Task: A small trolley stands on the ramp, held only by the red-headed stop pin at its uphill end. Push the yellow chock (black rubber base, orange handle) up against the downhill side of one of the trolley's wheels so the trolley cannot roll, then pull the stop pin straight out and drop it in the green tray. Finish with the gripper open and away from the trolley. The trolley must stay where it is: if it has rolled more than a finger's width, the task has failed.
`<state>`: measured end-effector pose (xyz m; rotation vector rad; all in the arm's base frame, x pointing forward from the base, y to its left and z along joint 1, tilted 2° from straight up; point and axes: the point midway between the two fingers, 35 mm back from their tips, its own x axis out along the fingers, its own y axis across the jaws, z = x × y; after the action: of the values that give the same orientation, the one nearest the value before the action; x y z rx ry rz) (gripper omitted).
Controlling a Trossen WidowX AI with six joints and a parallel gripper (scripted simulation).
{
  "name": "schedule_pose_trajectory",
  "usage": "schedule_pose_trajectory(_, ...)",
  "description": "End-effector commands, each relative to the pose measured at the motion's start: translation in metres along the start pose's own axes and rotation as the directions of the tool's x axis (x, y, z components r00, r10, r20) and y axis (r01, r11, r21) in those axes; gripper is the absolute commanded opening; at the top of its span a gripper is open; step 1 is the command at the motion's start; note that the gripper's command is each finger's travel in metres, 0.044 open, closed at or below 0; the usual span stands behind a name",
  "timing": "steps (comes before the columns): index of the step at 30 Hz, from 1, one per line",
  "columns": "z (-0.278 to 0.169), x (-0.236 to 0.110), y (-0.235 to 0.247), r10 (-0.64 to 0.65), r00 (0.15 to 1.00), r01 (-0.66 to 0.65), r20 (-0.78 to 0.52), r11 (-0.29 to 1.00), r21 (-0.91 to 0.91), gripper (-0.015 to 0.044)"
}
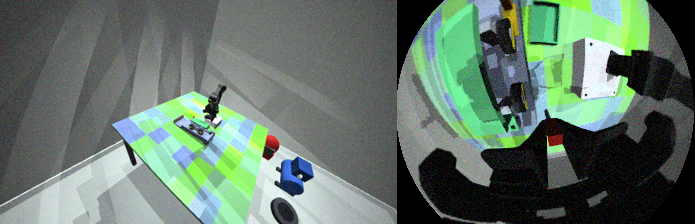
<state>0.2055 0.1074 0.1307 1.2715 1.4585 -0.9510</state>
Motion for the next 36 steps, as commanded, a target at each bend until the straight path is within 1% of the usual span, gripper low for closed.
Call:
schedule_pose_trajectory(1, 0.012, -0.002, -0.001, 0.002, 1.0, -0.002, -0.006, 1.0, -0.001, 0.0)
schedule_pose_trajectory(36, 0.144, -0.023, -0.002, 0.002, 1.0, -0.002, 0.006, 1.0, -0.001, 0.0)
